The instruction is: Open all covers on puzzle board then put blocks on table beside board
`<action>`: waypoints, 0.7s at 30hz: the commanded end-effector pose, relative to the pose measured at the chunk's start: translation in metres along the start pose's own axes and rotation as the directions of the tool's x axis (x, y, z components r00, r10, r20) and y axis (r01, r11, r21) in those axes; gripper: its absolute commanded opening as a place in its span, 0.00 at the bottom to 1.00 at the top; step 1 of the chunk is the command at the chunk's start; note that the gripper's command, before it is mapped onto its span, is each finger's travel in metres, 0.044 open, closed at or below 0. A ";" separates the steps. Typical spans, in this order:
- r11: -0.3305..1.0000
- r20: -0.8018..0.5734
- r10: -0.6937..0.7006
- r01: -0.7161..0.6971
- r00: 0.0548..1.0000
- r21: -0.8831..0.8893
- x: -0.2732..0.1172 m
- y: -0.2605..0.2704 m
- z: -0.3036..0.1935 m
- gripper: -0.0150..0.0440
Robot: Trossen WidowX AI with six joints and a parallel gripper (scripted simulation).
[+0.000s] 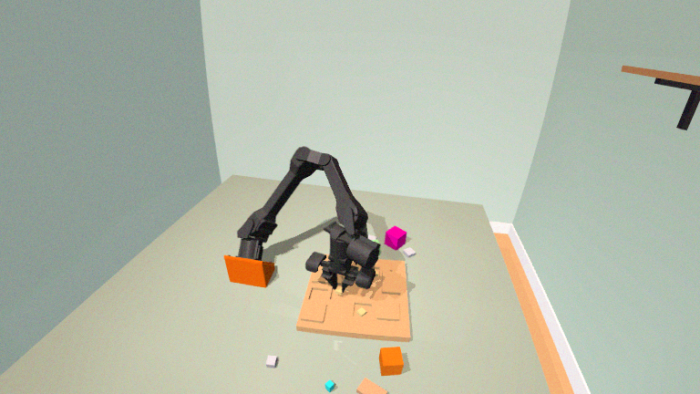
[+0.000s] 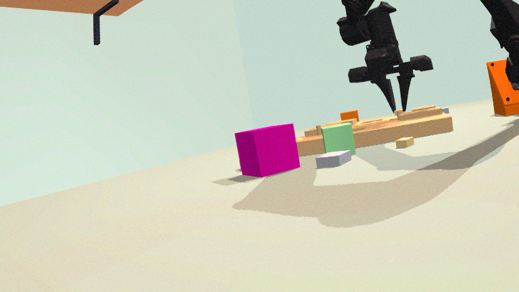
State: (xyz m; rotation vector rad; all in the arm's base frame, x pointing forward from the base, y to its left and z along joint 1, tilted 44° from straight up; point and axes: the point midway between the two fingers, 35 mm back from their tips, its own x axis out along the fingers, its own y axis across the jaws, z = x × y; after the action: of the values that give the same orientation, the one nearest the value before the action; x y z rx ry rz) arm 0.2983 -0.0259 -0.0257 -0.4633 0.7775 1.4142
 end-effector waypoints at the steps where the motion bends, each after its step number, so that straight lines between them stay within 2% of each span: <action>1: 1.000 -0.006 -0.008 0.008 1.000 -0.006 -0.008 -0.001 0.000 0.39; 21: 1.000 -0.004 -0.008 0.008 1.000 -0.003 -0.036 0.000 0.000 0.39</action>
State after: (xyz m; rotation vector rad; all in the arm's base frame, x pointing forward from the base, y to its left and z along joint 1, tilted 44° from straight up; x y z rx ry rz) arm 0.2975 -0.0448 -0.0059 -0.4581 0.7784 1.4155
